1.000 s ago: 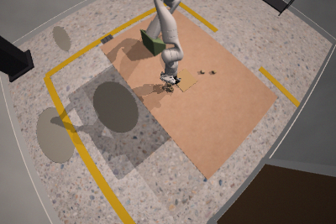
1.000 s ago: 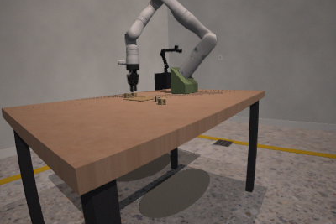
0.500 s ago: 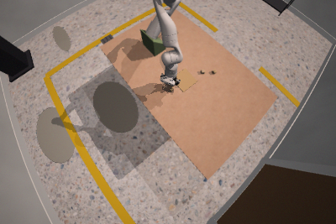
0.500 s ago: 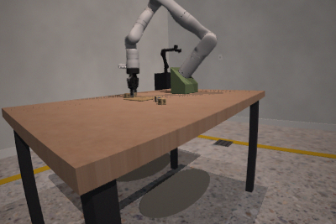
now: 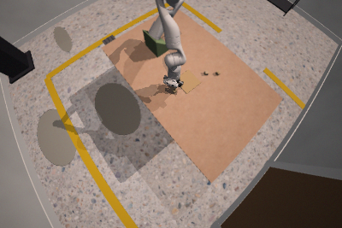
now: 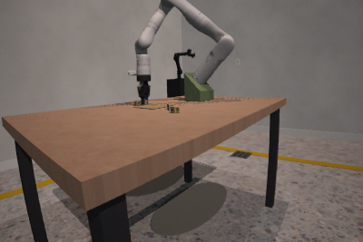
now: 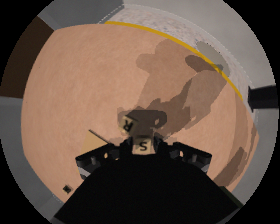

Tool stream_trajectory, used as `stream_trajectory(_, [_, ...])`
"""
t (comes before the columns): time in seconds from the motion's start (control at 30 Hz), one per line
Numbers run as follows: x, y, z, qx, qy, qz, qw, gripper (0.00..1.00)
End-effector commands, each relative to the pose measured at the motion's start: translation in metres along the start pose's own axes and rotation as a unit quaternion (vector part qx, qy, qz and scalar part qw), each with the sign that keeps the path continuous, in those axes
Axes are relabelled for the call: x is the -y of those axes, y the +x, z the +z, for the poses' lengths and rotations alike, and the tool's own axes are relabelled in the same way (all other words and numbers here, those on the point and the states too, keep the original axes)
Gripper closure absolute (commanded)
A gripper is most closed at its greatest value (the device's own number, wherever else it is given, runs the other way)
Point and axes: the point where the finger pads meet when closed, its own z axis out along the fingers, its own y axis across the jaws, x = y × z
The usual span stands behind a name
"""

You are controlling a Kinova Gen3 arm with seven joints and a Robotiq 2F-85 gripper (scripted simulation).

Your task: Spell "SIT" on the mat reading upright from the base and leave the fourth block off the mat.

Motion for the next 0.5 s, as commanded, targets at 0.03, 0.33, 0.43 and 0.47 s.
stream_trajectory(0.03, [0.0002,0.0006,-0.0007,-0.001,0.000,0.000,1.000,0.59])
stream_trajectory(0.33, [0.0002,0.0006,-0.0007,-0.001,0.000,0.000,1.000,0.79])
stream_trajectory(0.43, [0.0002,0.0006,-0.0007,-0.001,0.000,0.000,1.000,0.79])
stream_trajectory(0.47, [0.0002,0.0006,-0.0007,-0.001,0.000,0.000,1.000,0.79])
